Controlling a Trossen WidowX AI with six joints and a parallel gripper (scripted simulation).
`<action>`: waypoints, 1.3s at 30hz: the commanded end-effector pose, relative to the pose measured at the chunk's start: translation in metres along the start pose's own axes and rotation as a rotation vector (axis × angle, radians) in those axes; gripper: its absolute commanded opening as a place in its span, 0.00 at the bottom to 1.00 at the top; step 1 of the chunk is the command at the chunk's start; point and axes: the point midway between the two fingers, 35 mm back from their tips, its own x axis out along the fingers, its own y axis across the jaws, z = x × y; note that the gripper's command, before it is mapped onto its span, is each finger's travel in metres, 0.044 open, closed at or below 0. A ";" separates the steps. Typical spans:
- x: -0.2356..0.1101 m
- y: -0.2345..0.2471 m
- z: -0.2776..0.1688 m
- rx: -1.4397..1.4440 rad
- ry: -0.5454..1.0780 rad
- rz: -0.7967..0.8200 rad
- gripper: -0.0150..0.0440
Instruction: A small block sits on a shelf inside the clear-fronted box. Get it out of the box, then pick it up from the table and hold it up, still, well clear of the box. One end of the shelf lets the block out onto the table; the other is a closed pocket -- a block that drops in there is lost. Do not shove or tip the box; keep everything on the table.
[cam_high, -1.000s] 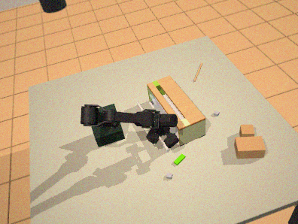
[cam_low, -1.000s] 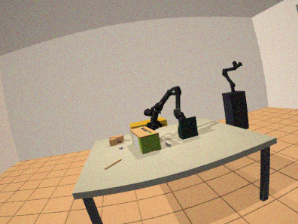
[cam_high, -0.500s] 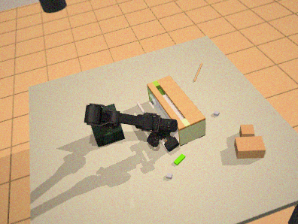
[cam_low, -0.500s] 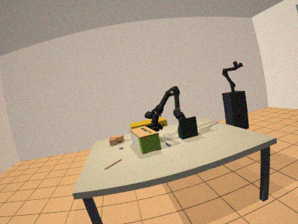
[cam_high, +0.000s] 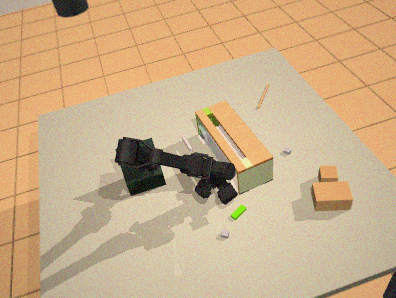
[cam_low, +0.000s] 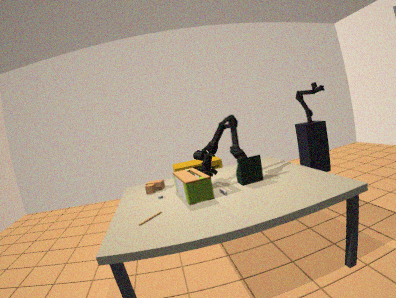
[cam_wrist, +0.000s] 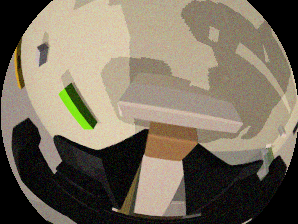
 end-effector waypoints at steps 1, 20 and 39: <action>0.000 0.000 -0.001 -0.003 0.005 -0.003 0.41; -0.057 0.000 -0.025 -0.026 0.000 -0.003 0.25; -0.068 -0.016 -0.029 -0.795 -0.033 -0.019 0.25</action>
